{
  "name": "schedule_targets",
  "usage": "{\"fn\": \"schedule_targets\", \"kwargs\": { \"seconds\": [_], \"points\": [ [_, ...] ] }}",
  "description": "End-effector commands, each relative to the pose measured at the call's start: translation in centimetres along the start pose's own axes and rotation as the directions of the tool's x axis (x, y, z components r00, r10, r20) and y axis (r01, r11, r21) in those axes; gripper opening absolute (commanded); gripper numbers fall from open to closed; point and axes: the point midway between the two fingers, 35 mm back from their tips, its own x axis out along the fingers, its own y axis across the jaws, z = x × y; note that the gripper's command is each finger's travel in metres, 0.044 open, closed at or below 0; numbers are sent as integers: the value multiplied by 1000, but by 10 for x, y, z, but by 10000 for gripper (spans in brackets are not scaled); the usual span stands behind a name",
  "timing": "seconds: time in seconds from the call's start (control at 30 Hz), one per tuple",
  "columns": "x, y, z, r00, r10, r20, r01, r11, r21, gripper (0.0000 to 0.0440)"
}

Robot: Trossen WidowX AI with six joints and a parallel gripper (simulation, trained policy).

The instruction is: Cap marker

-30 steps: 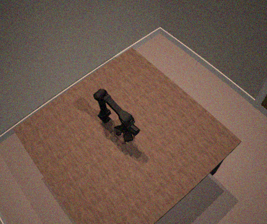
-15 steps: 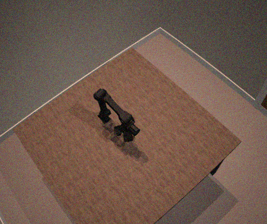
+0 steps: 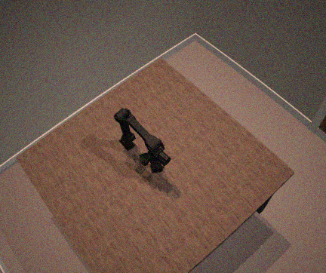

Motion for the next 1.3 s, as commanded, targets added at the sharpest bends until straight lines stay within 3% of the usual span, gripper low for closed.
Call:
{"fn": "schedule_targets", "kwargs": {
  "seconds": [0.0,1.27],
  "points": [
    [18,-7,2,998,-53,30,53,998,-15,46],
    [20,-7,2,998,-46,31,47,998,-34,80]
  ]
}}
